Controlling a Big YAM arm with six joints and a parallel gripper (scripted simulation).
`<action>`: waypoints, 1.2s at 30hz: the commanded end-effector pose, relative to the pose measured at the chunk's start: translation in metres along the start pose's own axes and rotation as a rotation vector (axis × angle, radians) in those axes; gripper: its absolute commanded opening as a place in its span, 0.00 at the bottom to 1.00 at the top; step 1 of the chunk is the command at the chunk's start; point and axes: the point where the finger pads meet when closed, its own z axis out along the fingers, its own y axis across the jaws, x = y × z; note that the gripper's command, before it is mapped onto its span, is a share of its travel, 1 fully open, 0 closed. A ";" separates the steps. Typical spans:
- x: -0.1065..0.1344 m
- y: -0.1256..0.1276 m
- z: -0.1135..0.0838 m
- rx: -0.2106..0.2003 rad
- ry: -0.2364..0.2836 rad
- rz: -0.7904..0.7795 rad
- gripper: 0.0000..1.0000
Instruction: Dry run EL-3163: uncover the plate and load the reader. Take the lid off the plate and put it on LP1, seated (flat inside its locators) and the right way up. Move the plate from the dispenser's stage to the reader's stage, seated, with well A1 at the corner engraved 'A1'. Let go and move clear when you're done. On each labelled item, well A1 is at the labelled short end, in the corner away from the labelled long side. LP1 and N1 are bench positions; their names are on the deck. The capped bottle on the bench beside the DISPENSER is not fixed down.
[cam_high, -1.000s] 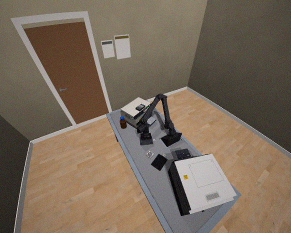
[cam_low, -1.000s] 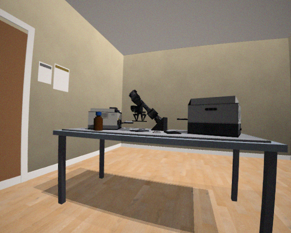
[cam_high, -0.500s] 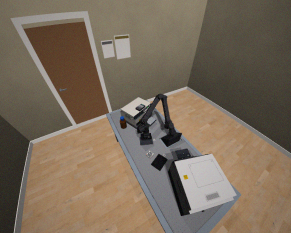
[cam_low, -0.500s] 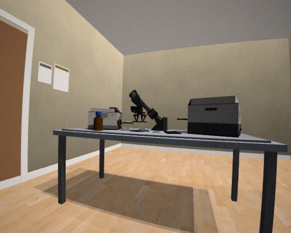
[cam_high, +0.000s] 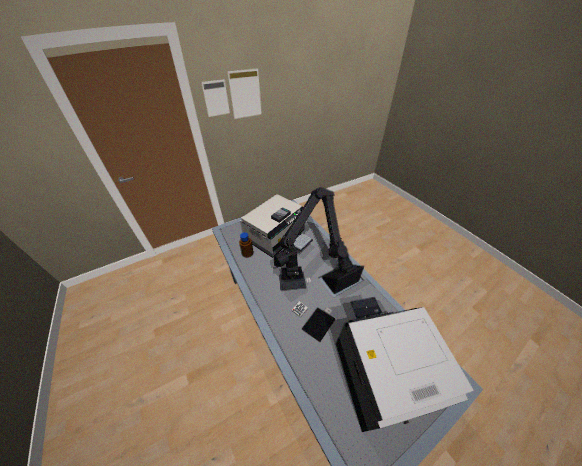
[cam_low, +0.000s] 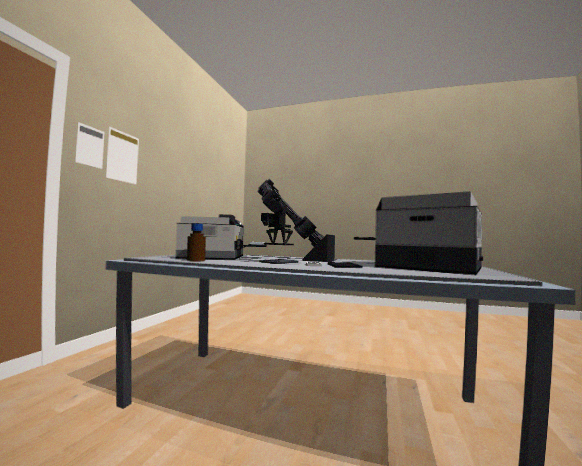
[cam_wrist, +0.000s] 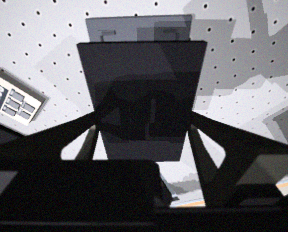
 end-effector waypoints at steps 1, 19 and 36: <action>-0.008 -0.002 0.005 0.002 0.001 0.011 0.85; -0.005 -0.001 0.016 0.002 -0.001 0.004 0.85; -0.017 -0.005 0.007 -0.012 -0.026 0.041 0.85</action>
